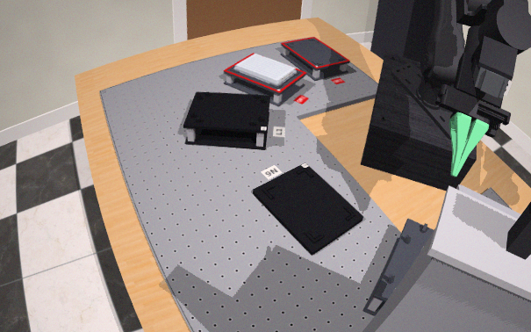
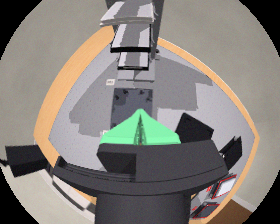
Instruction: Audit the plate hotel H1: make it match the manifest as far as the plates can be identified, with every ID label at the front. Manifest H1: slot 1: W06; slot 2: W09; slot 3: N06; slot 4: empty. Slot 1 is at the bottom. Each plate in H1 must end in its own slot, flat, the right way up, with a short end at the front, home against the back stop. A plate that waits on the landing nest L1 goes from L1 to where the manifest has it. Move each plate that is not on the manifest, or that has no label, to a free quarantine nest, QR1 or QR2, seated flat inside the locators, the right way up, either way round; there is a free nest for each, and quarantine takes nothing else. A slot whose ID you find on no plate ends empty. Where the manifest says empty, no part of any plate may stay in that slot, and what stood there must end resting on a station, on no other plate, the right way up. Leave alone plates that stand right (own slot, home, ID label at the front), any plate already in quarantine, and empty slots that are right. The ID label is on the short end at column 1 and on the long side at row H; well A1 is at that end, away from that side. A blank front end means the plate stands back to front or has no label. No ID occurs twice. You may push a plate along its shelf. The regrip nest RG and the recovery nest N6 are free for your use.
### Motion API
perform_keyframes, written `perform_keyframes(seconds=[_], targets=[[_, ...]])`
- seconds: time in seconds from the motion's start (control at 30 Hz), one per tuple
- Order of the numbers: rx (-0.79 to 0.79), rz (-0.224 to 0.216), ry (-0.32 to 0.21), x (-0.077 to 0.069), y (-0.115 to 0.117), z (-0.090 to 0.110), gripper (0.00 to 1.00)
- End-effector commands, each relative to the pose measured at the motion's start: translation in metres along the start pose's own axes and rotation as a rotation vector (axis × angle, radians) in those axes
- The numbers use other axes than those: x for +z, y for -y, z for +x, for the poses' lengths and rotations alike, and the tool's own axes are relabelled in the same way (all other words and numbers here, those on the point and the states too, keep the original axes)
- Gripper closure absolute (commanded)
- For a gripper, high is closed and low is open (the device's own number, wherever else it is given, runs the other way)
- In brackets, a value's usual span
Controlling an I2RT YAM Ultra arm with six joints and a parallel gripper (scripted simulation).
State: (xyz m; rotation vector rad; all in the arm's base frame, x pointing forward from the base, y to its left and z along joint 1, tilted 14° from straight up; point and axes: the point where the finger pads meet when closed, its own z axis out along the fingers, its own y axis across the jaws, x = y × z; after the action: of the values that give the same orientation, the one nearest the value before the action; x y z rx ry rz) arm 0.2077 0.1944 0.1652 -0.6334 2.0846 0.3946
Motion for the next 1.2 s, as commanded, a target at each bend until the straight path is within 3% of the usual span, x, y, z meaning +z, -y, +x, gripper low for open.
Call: perform_keyframes(seconds=[0.0, 0.07, 0.1, 0.4, 0.5, 0.83, 0.87, 1.17], targets=[[0.043, 0.048, 0.049, -0.005, 0.001, -0.02, 1.0], [0.051, 0.042, 0.076, -0.01, -0.002, -0.026, 1.0], [0.045, 0.047, 0.054, -0.005, -0.006, -0.021, 1.0], [0.046, 0.047, 0.05, -0.005, -0.036, -0.02, 1.0], [0.063, 0.039, 0.08, -0.012, -0.034, -0.027, 1.0], [0.057, 0.043, 0.068, -0.009, -0.034, -0.024, 1.0], [0.056, 0.039, 0.069, -0.014, -0.034, -0.026, 0.0], [0.056, 0.039, 0.069, -0.032, -0.033, -0.042, 0.0]])
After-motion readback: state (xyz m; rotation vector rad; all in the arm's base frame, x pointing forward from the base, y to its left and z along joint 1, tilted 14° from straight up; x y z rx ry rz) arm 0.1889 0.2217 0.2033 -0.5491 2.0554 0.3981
